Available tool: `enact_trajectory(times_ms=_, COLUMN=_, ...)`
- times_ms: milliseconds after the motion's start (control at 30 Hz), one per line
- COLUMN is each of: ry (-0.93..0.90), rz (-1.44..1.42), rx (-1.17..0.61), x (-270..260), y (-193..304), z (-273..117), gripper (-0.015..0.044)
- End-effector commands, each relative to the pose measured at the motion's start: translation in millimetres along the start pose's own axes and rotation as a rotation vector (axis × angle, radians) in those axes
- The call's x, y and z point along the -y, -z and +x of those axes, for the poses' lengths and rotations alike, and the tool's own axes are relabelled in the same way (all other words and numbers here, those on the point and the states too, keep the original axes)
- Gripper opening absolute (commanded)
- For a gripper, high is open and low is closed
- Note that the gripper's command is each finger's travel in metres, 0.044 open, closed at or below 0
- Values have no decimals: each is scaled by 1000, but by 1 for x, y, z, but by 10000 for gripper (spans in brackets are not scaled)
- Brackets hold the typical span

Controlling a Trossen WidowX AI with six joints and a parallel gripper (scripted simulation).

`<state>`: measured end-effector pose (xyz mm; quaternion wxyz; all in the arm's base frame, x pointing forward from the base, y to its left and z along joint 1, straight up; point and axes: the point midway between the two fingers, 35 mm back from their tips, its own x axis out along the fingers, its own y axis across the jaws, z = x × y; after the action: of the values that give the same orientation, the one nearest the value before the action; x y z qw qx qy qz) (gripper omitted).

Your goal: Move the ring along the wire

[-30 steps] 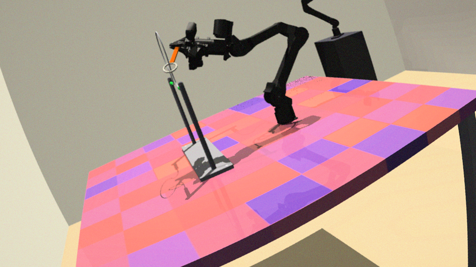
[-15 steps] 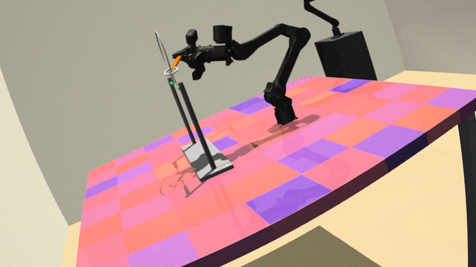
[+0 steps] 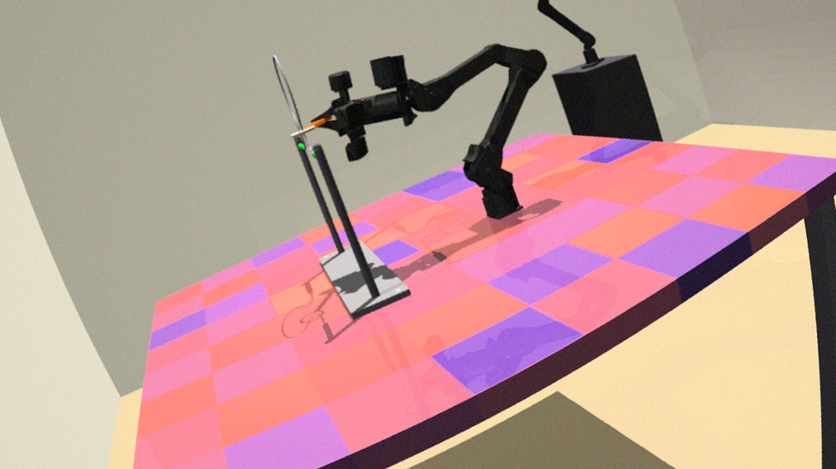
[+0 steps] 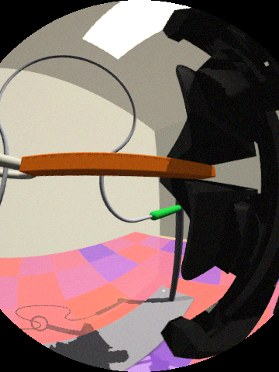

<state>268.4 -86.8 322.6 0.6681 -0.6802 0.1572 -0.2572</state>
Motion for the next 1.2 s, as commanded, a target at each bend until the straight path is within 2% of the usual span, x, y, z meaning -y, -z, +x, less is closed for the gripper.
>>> enact_trajectory(times_ms=0, ry=-51, rz=78, rx=-12, x=-16, y=0, z=-3, gripper=-150)
enact_trajectory(times_ms=833, ry=-331, rz=554, rx=-75, x=-87, y=-25, z=-27, gripper=-150)
enact_trajectory(times_ms=1167, ry=-385, rz=722, rx=-18, x=-109, y=-40, z=-28, gripper=-150)
